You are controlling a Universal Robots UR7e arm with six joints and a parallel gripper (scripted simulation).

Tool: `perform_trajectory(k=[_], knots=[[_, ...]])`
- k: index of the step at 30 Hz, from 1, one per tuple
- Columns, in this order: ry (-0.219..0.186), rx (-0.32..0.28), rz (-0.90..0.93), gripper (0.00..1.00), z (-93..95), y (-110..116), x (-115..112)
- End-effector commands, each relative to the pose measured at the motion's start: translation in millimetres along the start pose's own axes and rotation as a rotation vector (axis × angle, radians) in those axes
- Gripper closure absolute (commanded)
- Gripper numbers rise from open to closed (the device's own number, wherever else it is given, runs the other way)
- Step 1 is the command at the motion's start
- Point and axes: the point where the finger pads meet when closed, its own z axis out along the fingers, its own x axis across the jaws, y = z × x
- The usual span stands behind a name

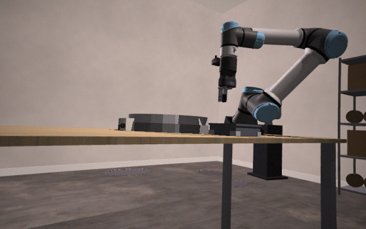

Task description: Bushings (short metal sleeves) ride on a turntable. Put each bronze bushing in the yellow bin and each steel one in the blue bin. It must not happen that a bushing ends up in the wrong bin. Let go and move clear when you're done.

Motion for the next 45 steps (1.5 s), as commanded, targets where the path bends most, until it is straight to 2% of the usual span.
perform_trajectory(k=[1,18,20,22,24,27,30,33,37,40,41,44,45], knots=[[-0.001,0.000,0.000,0.53,-0.3,0.0,-0.3],[-0.001,0.000,0.000,0.53,-0.3,0.0,-0.3],[0.000,0.000,-0.001,0.55,0.2,-23.3,2.7],[0.000,0.000,-0.001,0.55,0.2,-23.3,2.7],[0.000,-0.001,-0.001,0.55,0.7,-46.5,5.8],[0.001,-0.001,-0.001,0.55,1.0,-58.2,7.3],[0.001,-0.001,-0.001,0.55,1.0,-58.2,7.3],[0.001,-0.001,0.001,0.55,1.6,-86.9,10.8],[0.002,-0.002,-0.001,0.55,2.0,-104.5,13.2],[0.002,-0.002,-0.001,0.55,2.0,-104.7,13.3],[0.002,-0.002,-0.001,0.55,2.3,-116.4,14.8],[0.002,-0.002,-0.001,0.55,2.3,-116.4,14.8],[0.002,-0.002,-0.001,0.55,2.5,-128.0,16.3]])
